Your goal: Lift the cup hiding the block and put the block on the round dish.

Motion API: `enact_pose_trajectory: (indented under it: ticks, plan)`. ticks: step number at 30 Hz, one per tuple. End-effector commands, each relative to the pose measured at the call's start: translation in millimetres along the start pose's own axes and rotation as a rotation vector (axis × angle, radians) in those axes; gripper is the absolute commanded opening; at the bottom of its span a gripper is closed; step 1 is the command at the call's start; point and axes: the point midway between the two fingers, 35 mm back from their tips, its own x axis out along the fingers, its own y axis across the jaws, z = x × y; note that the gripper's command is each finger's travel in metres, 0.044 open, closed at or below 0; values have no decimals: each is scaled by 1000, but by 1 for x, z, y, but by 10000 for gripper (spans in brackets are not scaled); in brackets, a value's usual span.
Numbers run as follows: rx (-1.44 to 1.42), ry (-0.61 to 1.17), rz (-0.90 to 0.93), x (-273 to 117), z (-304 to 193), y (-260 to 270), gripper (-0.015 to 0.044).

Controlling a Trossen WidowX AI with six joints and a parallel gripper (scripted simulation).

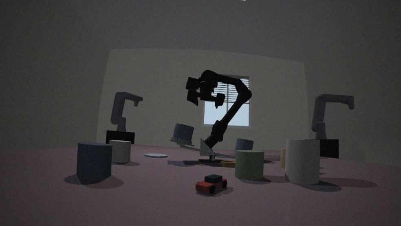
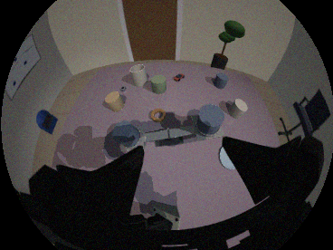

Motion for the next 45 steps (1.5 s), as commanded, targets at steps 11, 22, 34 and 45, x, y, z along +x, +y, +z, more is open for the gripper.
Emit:
enact_pose_trajectory:
  ticks: [11,22,34,45]
  plan:
    - [257,170,58,33,10,22,440]
    - [549,378,14,66,16,49,440]
    - [896,540,-120,98,22,80,440]
    - [1199,640,-312,126,22,114,440]
